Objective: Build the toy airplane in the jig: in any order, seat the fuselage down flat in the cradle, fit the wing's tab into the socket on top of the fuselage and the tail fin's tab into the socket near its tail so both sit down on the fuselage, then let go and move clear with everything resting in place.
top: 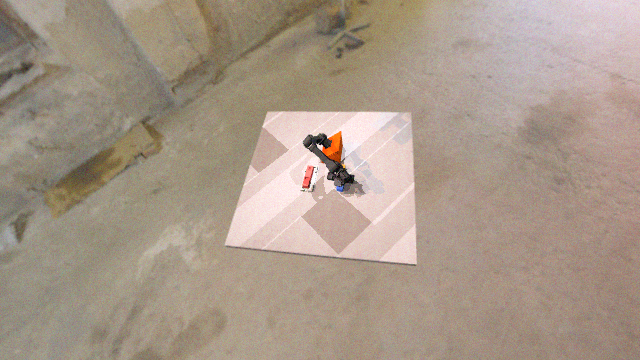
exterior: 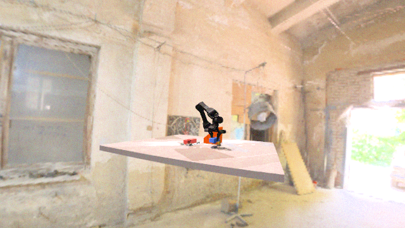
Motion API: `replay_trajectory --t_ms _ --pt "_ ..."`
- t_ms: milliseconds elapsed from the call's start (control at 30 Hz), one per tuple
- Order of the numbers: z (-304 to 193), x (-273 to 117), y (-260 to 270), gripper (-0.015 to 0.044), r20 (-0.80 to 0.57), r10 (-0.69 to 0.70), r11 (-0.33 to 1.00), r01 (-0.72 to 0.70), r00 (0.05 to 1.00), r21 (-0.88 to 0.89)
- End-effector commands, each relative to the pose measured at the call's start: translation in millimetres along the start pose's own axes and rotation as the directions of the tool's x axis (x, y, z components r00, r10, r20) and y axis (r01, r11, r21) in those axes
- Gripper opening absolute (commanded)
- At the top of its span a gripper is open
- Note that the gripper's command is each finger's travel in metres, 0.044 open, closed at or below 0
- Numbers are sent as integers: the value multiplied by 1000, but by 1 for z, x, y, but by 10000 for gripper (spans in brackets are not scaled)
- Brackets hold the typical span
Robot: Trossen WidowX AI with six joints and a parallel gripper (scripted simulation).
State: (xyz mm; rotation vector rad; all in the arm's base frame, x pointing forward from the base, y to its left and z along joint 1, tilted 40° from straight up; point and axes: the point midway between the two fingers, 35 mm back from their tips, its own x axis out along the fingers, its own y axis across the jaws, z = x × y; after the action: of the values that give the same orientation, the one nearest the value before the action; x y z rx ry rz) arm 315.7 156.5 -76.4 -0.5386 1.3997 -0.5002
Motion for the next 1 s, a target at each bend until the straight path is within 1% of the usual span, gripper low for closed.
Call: replay_trajectory --t_ms 0,733,867,967 --pt "2 -15 1 0 6 9 1000 -9 1000 8" --pt "-3 -85 -3 0 6 1 1000 -1 1000 8" --pt "-3 -87 -4 0 6 1 1000 -1 1000 11" --pt "0 -87 -11 0 5 4 999 -4 1000 51"
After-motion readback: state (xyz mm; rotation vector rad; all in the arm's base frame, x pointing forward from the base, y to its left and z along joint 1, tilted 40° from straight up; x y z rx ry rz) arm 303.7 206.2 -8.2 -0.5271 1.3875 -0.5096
